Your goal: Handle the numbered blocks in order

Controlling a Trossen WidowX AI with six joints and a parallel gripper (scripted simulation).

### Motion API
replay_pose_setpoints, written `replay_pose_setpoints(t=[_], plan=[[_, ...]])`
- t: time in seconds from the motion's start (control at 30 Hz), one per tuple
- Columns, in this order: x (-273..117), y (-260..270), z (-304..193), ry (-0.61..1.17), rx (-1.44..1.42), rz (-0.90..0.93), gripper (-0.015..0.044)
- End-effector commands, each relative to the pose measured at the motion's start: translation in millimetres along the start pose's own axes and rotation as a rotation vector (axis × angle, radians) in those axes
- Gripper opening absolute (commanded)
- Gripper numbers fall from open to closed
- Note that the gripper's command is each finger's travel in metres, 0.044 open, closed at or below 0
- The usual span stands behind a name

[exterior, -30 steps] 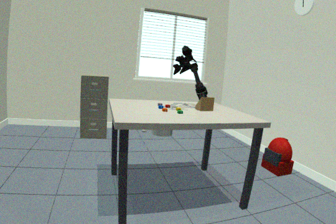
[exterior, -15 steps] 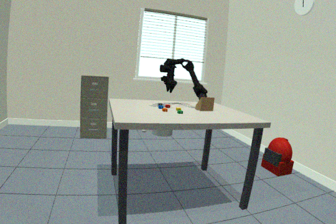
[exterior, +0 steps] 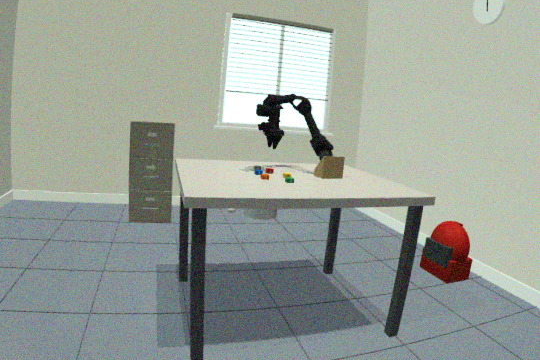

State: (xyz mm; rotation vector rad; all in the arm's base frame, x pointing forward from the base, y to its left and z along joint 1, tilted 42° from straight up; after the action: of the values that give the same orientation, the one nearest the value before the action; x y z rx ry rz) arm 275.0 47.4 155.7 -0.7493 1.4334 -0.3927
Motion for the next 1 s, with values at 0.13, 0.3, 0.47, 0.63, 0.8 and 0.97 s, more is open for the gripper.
replay_pose_setpoints(t=[0.13,0.3,0.47,0.63,0.8,0.97], plan=[[-2,47,-6,0.000,-0.008,0.016,0.0400],[-1,120,-33,0.003,-0.007,0.009,0.0400],[-1,122,-34,0.004,-0.007,0.008,0.0400],[-1,122,-34,0.004,-0.007,0.008,0.0400],[-1,122,-34,0.004,-0.007,0.008,0.0400],[-1,122,-34,0.004,-0.007,0.008,0.0400]])
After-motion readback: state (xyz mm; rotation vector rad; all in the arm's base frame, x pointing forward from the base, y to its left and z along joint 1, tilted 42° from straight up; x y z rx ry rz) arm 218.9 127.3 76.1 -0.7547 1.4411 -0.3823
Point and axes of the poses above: the point midway between the two fingers, 35 mm back from their tips, its own x axis out along the fingers, its own y axis across the jaws, z = x × y, the point moved 3 cm from there along -x, back along the fingers, and after that the axes turned 8 degrees about -x, right-handed, at the moved point
